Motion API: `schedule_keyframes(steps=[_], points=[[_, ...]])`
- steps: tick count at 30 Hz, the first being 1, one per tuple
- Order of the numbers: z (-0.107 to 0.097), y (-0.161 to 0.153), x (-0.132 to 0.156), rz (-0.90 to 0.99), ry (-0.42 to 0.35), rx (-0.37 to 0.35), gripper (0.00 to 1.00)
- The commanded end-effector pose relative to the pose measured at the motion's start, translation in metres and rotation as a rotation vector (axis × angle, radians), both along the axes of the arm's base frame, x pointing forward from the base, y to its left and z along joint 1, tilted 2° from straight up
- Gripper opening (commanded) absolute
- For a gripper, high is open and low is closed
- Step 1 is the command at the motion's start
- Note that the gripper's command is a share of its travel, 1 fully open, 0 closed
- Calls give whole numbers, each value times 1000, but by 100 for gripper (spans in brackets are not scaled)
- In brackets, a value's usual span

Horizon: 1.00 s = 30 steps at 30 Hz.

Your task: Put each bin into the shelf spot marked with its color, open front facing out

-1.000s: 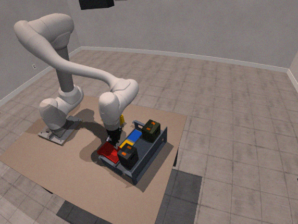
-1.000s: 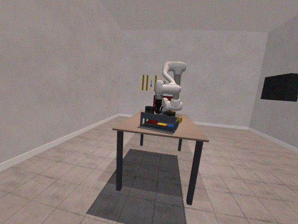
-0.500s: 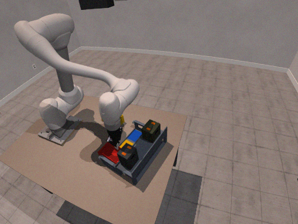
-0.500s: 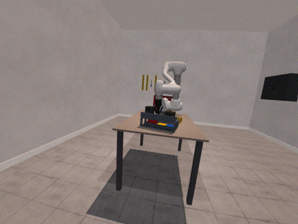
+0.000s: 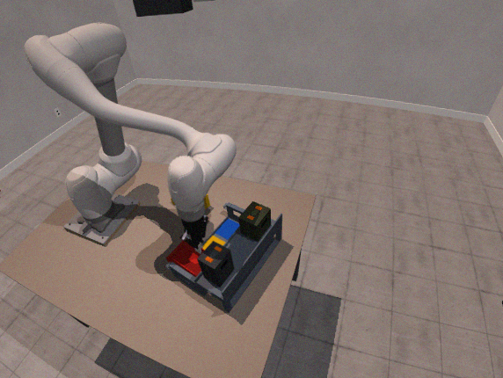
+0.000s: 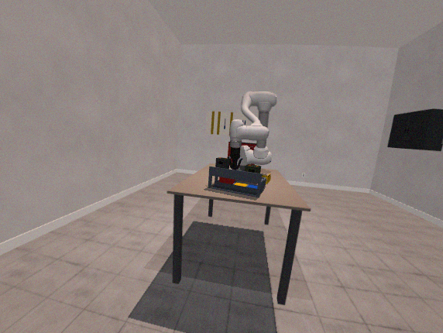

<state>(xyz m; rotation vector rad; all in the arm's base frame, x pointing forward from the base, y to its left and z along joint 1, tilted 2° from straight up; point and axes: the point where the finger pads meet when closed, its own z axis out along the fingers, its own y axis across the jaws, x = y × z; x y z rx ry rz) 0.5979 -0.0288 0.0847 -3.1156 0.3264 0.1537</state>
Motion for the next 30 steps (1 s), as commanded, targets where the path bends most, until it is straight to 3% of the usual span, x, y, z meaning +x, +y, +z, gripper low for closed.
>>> schedule_keyframes(steps=[1,30], points=[[0,0,1,0,-1,0,10],[0,-1,4,0,-6,-1,10]])
